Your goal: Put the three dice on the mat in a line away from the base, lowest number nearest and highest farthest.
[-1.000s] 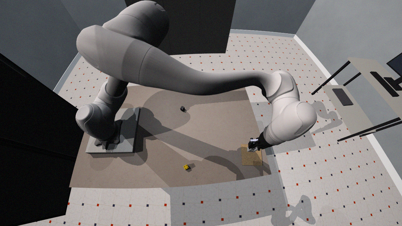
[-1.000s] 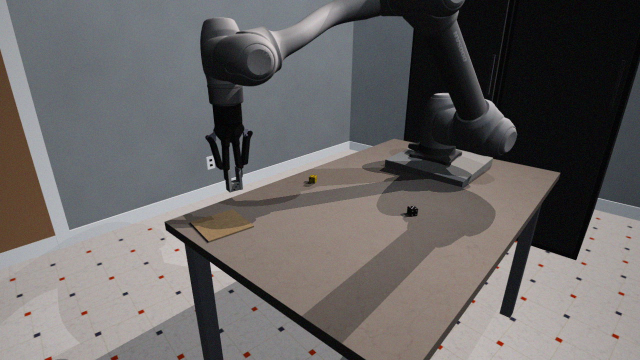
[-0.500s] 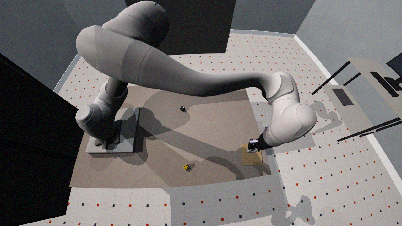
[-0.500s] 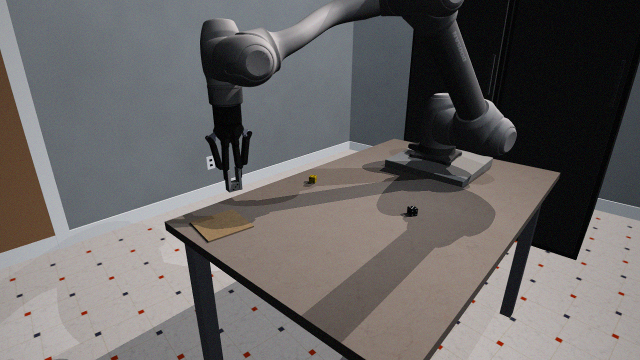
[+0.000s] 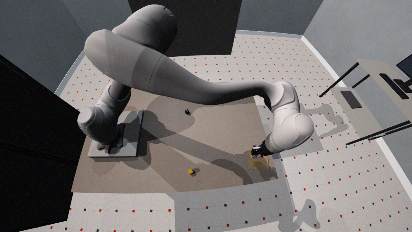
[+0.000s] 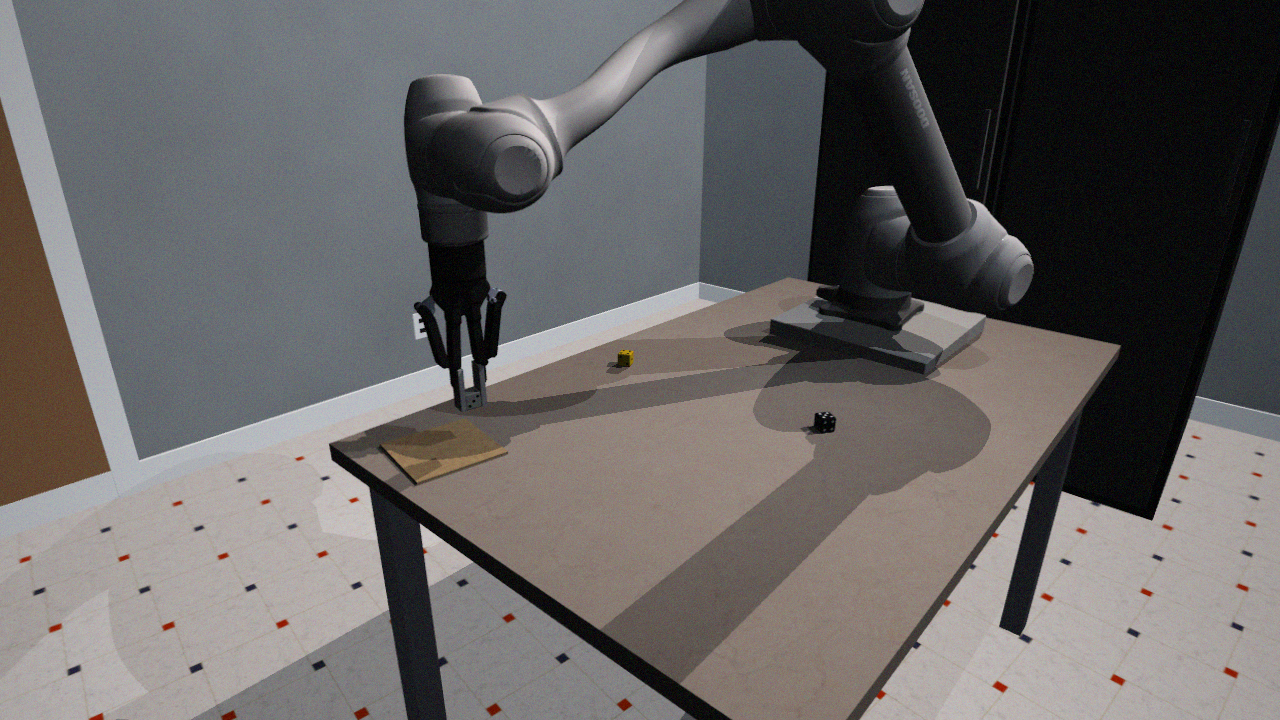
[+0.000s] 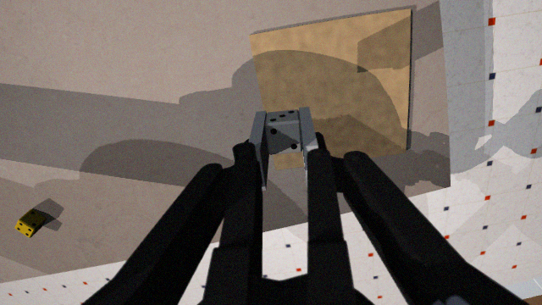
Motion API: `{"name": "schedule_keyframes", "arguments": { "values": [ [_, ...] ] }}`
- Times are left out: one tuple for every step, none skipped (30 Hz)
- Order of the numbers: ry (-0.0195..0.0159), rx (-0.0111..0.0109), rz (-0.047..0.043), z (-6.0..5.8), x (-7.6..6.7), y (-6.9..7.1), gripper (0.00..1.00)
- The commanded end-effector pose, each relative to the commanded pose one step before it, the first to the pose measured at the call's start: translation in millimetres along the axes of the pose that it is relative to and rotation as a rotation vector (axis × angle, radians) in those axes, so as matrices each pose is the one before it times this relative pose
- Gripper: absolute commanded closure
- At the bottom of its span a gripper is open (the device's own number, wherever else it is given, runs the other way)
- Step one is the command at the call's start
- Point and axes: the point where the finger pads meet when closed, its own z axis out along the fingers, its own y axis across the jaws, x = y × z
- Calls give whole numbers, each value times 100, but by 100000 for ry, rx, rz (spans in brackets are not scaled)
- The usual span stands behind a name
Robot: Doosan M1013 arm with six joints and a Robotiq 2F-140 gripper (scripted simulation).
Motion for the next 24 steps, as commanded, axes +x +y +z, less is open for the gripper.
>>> {"name": "schedule_keyframes", "arguments": {
  "values": [
    [38,-213,4,2004,15,78,79],
    [0,0,0,451,0,1,79],
    [0,0,0,424,0,1,79],
    [0,0,0,387,0,1,79],
    [0,0,0,346,0,0,79],
    [0,0,0,304,0,0,79],
    [0,0,0,259,0,1,79],
    [0,0,0,216,0,0,79],
    [0,0,0,172,0,0,79],
    [0,0,0,0,0,0,79],
    [0,0,0,0,0,0,79],
    [0,0,0,132,0,0,79],
    [0,0,0,94,0,0,79],
    [0,0,0,61,0,0,79],
    [0,0,0,33,0,0,79],
    [0,0,0,13,0,0,79],
    [0,0,0,2,0,0,79],
    [0,0,0,0,0,0,79],
    [0,0,0,0,0,0,79],
    [0,0,0,0,0,0,79],
    [0,0,0,0,0,0,79],
    [0,0,0,0,0,0,79],
    [0,0,0,0,0,0,79],
    [0,0,0,0,0,0,79]
  ]
}}
